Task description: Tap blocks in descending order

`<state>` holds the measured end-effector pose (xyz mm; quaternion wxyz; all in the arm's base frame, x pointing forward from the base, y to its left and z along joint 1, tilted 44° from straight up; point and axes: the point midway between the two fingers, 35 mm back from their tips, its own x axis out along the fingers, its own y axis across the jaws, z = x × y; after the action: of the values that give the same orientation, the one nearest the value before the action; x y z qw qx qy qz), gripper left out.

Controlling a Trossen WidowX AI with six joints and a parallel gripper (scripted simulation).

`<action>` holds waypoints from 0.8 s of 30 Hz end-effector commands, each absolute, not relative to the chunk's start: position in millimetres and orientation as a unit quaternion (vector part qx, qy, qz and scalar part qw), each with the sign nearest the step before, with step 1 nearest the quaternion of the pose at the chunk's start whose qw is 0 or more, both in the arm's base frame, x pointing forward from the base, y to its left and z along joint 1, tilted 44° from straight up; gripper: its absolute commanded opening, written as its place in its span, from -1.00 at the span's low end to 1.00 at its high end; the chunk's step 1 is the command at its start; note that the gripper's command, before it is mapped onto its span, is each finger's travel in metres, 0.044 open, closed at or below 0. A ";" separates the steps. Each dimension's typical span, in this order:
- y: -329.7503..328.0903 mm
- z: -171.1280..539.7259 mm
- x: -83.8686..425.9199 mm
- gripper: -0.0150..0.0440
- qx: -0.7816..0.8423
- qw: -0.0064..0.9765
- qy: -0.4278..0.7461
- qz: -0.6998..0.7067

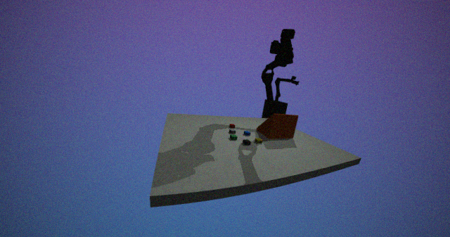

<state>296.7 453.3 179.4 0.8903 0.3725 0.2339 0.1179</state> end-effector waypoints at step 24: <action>4.1 131.5 334.6 0.86 -0.187 0.748 0.570 -0.285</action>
<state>363.7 55.9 125.3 0.8131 -0.1361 0.5017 -0.2620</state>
